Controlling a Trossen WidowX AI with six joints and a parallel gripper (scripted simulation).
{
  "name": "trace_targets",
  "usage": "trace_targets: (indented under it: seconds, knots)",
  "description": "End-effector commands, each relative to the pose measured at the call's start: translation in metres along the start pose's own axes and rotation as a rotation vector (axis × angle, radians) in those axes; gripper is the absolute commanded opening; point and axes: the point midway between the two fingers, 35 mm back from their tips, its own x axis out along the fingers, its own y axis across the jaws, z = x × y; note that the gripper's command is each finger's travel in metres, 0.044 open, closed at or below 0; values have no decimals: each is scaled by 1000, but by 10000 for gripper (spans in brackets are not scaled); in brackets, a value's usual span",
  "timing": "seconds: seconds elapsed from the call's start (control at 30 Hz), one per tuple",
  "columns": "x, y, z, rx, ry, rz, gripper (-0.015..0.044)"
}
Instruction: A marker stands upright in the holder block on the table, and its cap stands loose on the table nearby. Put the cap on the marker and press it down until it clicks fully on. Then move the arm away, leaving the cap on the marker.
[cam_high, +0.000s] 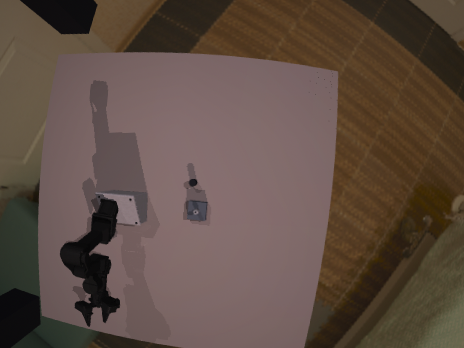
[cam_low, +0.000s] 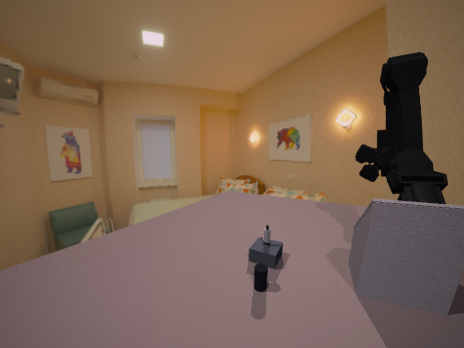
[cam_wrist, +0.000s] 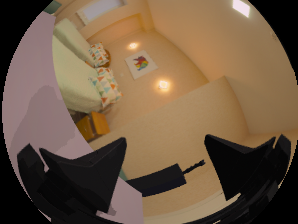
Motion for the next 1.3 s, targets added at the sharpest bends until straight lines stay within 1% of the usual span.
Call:
trace_targets:
  seconds: [0.0,0.07,0.17,0.33,0.47,0.63,0.7,1.0,1.13,1.27]
  knots:
    - [1,2,0,11,0,8,374]
    - [5,20,4,94,4,70,321]
    - [10,61,18,274,19,216,243]
    - [4,131,51,543,74,471,239]
    - [-18,189,83,730,172,695,239]
    - [-65,248,131,890,324,966,239]
    - [-90,258,150,919,331,1041,239]
    - [-164,296,197,965,528,1301,239]
    - [-227,308,226,930,682,1461,239]
    - [-292,308,246,845,825,1578,239]
